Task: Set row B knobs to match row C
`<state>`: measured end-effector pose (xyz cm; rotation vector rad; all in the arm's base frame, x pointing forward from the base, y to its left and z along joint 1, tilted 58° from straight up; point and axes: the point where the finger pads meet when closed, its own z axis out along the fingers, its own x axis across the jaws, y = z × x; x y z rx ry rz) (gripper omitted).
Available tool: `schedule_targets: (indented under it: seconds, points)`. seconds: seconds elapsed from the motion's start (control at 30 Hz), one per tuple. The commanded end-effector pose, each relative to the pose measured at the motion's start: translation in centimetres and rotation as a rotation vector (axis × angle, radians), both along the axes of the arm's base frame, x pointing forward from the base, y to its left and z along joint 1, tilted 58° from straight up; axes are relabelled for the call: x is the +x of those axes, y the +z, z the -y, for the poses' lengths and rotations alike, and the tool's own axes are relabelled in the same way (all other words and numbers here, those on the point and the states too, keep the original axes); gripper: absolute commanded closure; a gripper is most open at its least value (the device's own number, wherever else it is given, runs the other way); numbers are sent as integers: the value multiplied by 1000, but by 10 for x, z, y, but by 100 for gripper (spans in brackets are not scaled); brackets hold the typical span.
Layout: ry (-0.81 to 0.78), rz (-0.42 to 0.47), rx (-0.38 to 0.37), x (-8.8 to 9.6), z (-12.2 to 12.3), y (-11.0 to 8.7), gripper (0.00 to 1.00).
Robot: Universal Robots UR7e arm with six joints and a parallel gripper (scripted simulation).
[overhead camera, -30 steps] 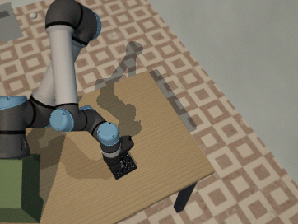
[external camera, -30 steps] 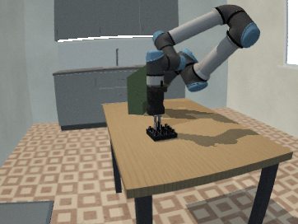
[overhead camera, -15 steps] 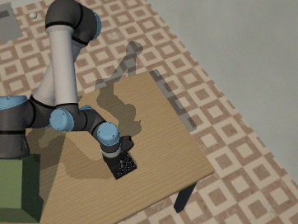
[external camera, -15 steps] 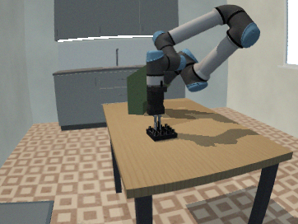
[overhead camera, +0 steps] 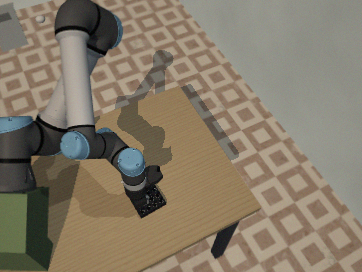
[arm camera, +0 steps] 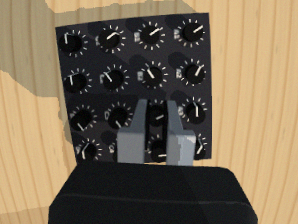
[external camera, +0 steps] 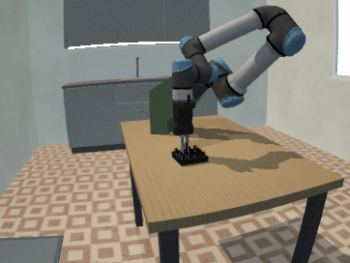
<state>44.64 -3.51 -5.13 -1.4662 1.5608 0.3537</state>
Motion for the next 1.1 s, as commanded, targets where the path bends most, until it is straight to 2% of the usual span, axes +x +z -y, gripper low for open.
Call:
schedule_targets:
  seconds: [0.0, 0.13, 0.63, 0.7, 1.07]
  points:
    - [-26, -35, 19, 0, 1, 0, 70]
    - [-37, -51, 28, 0, 1, 0, 70]
    - [-155, -218, 123, 0, 0, 0, 70]
    - [-155, -218, 123, 0, 0, 0, 70]
    - [-268, -378, 215, 0, 0, 0, 70]
